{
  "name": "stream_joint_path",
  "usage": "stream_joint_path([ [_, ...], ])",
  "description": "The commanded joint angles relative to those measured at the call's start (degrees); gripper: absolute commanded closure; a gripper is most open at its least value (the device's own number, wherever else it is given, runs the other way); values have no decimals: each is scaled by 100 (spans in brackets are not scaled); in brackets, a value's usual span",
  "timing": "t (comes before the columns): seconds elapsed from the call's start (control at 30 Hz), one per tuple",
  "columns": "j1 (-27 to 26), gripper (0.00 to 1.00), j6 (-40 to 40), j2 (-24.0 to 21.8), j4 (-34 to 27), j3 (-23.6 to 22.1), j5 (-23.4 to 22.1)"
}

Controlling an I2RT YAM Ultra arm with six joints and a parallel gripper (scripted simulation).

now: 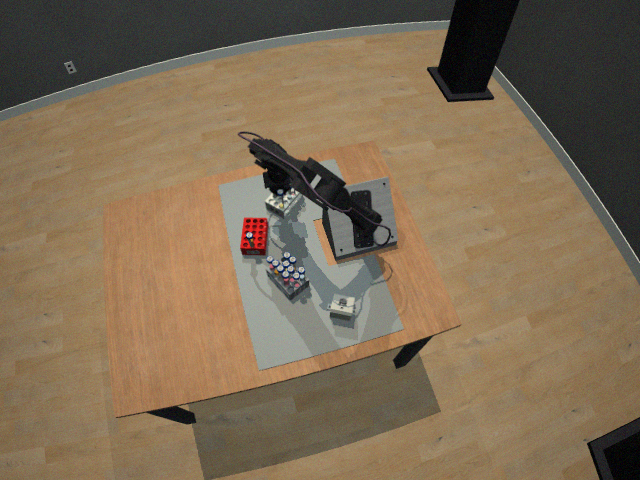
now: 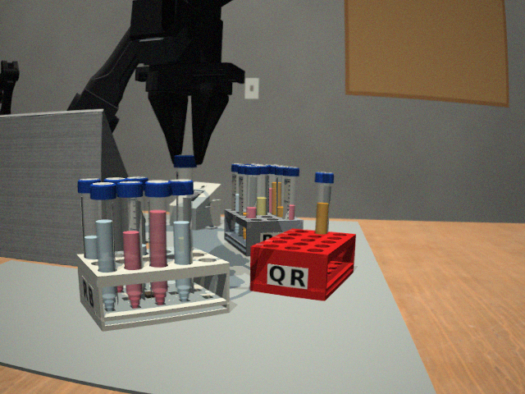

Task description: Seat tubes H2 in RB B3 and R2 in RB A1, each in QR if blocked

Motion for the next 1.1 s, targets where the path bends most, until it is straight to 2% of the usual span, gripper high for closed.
stream_joint_path([
  [0.0, 8, 100, 54, 36, 133, -22, -69],
  [1.07, 116, 100, 159, 115, 445, -225, -135],
])
